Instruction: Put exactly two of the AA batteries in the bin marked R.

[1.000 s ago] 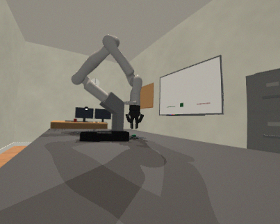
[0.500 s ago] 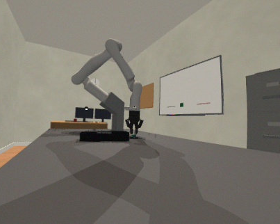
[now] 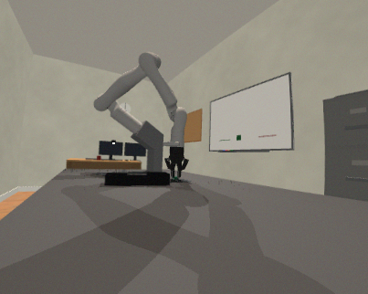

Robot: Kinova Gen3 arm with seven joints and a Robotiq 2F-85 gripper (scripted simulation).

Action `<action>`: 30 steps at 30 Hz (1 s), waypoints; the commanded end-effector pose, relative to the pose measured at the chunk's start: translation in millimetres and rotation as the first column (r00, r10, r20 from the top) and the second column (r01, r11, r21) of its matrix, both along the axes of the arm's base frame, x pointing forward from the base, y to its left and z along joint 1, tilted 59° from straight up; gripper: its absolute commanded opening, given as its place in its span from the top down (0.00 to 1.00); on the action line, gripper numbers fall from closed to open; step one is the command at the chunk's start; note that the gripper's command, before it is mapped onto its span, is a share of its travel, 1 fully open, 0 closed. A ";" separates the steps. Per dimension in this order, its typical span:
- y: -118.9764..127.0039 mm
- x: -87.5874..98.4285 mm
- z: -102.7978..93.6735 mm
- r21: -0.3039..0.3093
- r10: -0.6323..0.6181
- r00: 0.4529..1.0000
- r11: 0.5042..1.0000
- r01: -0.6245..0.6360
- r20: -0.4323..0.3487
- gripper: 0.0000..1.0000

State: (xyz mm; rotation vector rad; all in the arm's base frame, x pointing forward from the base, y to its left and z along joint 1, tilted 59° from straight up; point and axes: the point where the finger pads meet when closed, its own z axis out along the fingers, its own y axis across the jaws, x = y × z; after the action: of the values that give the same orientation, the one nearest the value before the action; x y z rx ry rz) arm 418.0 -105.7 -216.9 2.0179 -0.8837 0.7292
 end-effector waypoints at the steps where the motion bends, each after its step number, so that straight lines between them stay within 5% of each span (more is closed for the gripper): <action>1: -4.1 2.6 -4.8 0.004 0.006 1.000 1.000 -0.006 -0.004 0.71; 15: -3.2 0.8 -3.1 0.001 0.002 1.000 1.000 -0.002 -0.004 0.71; 16: -3.2 0.8 -3.1 0.001 0.002 1.000 1.000 -0.002 -0.004 0.91; 30: -3.2 0.8 -3.1 0.001 0.002 1.000 1.000 -0.002 -0.004 0.91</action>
State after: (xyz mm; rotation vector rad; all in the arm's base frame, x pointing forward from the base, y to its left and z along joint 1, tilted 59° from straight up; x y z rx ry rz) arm 417.4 -109.3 -219.7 2.0173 -0.8838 0.7261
